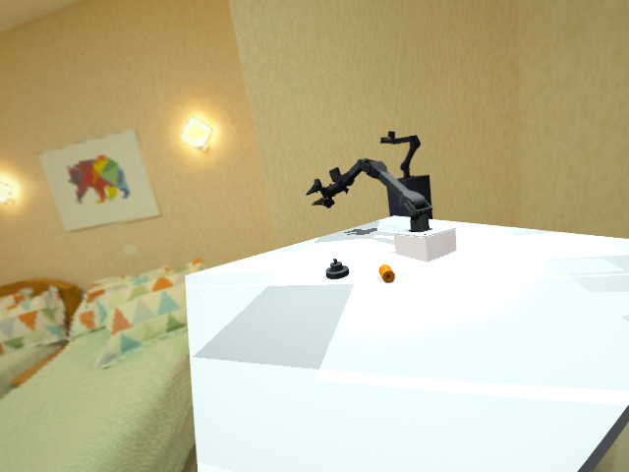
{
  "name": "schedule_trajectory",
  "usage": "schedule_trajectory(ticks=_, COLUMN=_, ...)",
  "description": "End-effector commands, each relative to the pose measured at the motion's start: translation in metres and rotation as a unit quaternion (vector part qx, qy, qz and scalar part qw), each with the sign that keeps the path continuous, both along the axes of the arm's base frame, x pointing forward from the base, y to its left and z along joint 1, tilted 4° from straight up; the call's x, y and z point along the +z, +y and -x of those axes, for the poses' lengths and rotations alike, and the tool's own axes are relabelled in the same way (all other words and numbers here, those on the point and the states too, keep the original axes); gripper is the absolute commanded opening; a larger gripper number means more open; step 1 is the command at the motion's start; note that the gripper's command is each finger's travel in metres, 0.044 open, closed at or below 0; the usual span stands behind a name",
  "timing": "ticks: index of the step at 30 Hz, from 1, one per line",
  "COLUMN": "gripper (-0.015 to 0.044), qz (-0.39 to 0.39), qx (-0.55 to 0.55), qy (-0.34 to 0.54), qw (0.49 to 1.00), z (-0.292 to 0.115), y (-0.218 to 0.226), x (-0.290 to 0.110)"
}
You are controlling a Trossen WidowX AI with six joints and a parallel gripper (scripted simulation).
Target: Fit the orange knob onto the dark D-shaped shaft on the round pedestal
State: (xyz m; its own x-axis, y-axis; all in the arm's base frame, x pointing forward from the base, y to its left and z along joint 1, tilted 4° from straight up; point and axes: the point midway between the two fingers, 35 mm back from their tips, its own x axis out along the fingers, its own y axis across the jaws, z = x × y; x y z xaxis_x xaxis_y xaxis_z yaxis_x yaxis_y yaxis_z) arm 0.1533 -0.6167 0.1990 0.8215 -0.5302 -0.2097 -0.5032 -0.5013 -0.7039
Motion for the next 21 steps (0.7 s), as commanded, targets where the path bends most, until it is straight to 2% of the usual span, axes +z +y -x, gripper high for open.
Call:
schedule_trajectory(ticks=1, gripper=0.0426, qz=-0.006, qx=0.001, qy=-0.001, qw=1.000, z=-0.004, y=0.002, x=-0.001)
schedule_trajectory(ticks=4, gripper=0.0440, qz=-0.084, qx=0.017, qy=-0.015, qw=0.996, z=-0.065, y=0.027, x=-0.011)
schedule_trajectory(ticks=10, gripper=0.0440, qz=-0.192, qx=0.034, qy=-0.021, qw=0.980, z=-0.143, y=0.075, x=-0.027)
schedule_trajectory(ticks=16, gripper=0.0440, qz=-0.327, qx=0.048, qy=0.000, qw=0.944, z=-0.231, y=0.163, x=-0.051)
schedule_trajectory(ticks=21, gripper=0.0440, qz=-0.431, qx=0.041, qy=0.037, qw=0.901, z=-0.284, y=0.251, x=-0.073)
